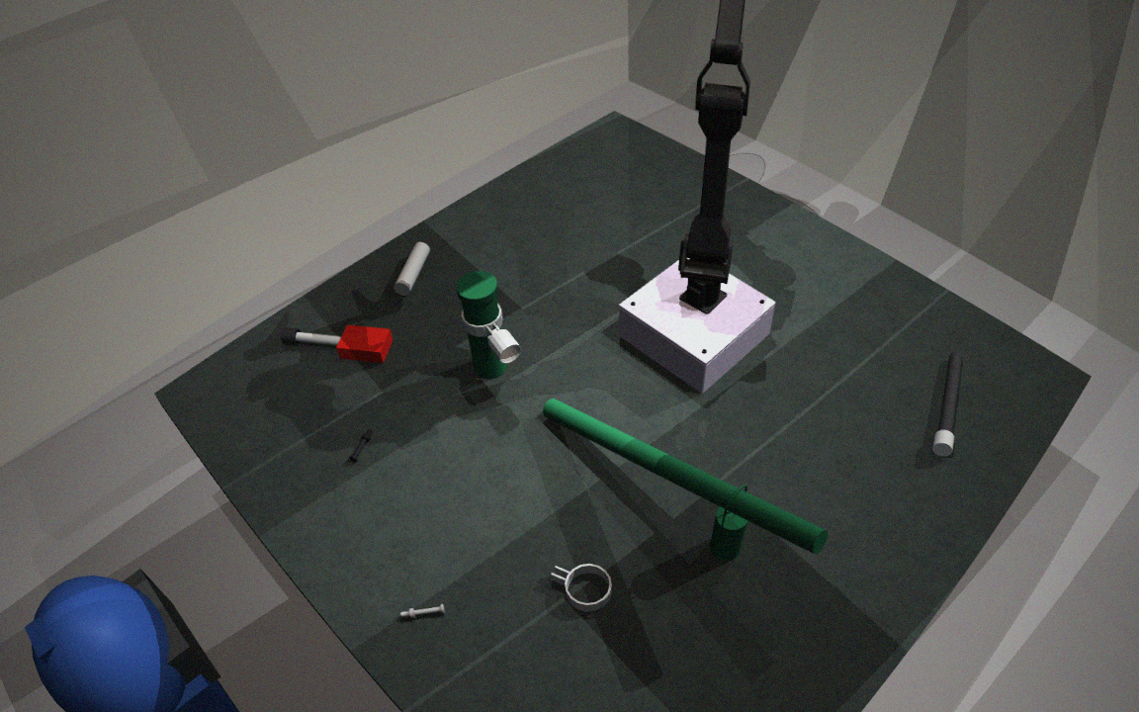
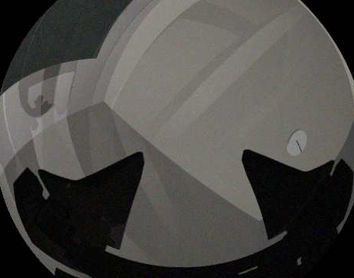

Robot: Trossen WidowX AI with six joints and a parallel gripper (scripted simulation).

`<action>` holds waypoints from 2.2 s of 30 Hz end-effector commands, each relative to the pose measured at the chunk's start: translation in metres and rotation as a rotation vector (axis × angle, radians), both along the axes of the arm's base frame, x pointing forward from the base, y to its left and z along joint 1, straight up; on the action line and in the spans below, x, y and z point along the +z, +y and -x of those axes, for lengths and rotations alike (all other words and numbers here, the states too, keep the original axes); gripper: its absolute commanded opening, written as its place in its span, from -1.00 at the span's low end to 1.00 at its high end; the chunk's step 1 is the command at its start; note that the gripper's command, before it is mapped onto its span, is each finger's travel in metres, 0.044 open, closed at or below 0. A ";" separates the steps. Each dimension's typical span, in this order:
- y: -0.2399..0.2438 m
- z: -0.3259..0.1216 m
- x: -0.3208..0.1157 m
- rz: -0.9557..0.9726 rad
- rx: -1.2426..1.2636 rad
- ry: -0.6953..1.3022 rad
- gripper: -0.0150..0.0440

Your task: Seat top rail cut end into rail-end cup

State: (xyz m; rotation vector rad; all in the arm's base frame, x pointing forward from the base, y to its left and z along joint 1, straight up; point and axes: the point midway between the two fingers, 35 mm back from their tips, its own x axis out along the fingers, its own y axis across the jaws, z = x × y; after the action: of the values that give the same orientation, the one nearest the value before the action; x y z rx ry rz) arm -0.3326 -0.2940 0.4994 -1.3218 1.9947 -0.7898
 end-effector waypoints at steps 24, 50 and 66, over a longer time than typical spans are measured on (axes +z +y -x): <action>-0.131 -0.352 -0.097 -0.297 0.389 -0.936 1.00; 0.150 -0.661 -0.244 -1.162 0.227 -1.259 1.00; 0.304 -0.648 -0.303 -1.351 0.076 -1.131 1.00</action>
State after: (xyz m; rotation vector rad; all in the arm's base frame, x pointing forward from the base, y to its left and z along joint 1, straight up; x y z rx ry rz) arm 0.3181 0.0091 0.1987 -0.0310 1.0136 0.0485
